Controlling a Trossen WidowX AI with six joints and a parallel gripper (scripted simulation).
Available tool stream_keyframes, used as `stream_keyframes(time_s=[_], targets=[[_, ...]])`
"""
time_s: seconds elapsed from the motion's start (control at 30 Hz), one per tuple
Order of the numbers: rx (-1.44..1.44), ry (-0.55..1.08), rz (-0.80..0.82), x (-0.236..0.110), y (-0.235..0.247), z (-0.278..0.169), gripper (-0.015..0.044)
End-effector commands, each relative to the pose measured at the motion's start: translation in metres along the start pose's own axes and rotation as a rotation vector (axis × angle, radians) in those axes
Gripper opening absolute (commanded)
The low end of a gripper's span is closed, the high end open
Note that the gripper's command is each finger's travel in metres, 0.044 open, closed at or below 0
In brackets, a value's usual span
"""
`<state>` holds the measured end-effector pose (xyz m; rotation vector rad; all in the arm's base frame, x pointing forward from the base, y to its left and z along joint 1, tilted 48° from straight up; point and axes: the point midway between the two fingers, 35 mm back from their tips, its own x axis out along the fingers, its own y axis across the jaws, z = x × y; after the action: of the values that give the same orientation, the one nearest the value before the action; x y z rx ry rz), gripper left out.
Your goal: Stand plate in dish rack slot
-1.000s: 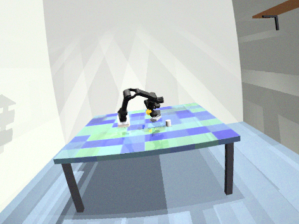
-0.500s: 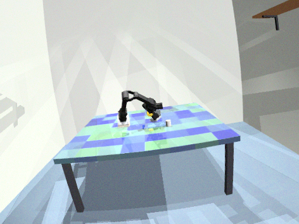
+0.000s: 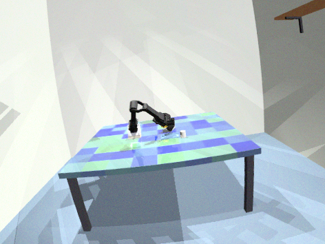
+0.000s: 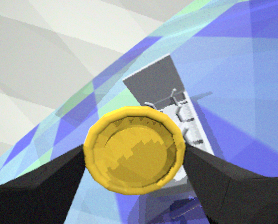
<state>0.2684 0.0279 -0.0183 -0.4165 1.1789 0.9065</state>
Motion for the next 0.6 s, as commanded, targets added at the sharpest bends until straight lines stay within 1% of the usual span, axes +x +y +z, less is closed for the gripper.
stream_keyframes(time_s=[0.0,0.27,0.57], targets=[[-0.112,-0.081,-0.022,-0.003,-0.002,-0.001,0.0000],[-0.310,-0.205,-0.090,-0.010,-0.006,-0.005,0.0000],[-0.538,-0.317,-0.206,-0.020,-0.008,-0.011,0.0000]])
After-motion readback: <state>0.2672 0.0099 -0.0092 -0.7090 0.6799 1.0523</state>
